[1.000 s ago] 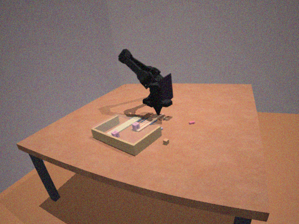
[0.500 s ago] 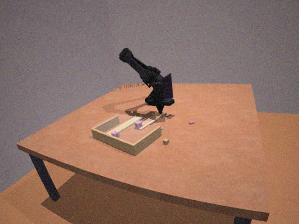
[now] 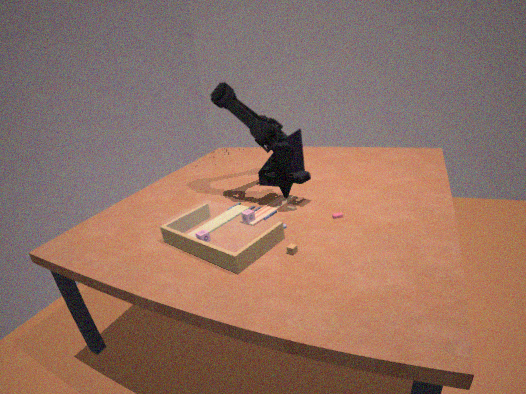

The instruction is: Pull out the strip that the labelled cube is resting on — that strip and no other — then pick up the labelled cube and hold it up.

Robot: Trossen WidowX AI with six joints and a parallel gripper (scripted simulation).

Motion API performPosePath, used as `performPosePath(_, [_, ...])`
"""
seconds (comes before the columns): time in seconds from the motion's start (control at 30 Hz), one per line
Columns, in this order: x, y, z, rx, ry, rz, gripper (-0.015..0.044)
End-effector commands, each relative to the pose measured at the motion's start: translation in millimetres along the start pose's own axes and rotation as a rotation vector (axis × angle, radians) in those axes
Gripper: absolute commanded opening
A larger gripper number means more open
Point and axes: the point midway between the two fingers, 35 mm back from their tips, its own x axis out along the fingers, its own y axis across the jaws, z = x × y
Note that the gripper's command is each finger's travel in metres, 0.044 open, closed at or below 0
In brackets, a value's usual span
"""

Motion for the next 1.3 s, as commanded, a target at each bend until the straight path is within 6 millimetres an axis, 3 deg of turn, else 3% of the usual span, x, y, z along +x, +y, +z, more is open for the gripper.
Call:
performPosePath(0.0, [3.7,-2.3,-13.3,-0.009,0.025,-0.003,0.0])
performPosePath(0.6, [3.5,-2.3,-22.1,-0.01,0.025,-0.003,0.0])
performPosePath(0.77, [-39.7,1.2,-13.2,-0.009,0.024,0.0,0.0])
performPosePath(0.9, [-42.2,1.0,-13.2,-0.009,0.025,0.0,0.0])
performPosePath(1.03, [-41.7,0.8,8.9,0.169,0.024,-0.003,0.0105])
performPosePath(1.27, [-43.3,-0.5,34.2,0.181,0.023,-0.004,0.0289])
